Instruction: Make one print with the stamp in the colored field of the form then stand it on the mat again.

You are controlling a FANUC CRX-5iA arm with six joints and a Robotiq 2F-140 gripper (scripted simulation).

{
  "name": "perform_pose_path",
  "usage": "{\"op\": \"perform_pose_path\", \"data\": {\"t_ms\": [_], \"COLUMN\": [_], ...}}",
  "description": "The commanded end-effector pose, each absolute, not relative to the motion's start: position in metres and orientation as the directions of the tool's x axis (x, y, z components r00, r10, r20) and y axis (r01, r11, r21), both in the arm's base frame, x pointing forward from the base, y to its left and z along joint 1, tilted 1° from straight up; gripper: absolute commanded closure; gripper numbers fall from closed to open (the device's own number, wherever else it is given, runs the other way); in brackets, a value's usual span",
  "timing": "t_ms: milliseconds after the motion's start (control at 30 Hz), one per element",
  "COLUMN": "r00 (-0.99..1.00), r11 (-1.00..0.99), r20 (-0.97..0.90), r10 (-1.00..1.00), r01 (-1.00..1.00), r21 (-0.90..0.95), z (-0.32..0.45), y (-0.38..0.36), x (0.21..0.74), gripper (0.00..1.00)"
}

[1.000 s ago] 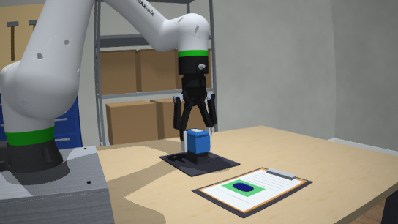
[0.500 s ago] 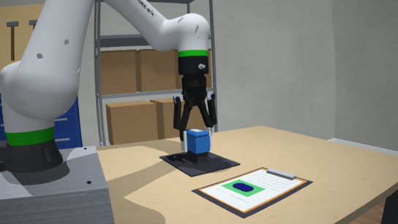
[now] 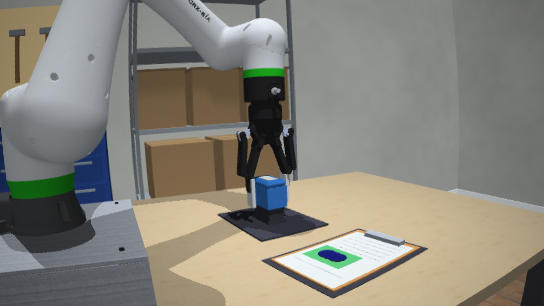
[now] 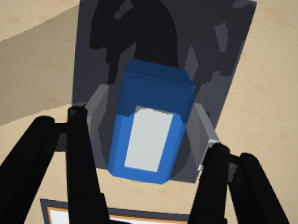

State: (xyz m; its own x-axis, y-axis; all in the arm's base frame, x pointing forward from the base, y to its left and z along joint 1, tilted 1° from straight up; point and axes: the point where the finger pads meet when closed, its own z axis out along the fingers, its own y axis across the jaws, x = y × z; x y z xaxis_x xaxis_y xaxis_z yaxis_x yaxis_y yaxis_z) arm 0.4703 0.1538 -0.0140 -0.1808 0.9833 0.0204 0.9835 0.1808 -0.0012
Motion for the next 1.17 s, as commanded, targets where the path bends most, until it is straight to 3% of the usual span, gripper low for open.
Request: {"op": "perform_pose_path", "data": {"t_ms": [0, 333, 1133], "r00": [-0.181, -0.181, -0.181], "r11": [0.181, 0.181, 0.181], "r20": [0.020, 0.020, 0.020], "r10": [0.983, 0.983, 0.983], "r01": [0.984, 0.984, 0.984], "r21": [-0.001, -0.001, -0.001], "z": [-0.010, 0.076, 0.076], "y": [0.154, 0.152, 0.152], "x": [0.471, 0.471, 0.471], "gripper": [0.46, 0.46, 0.46]}}
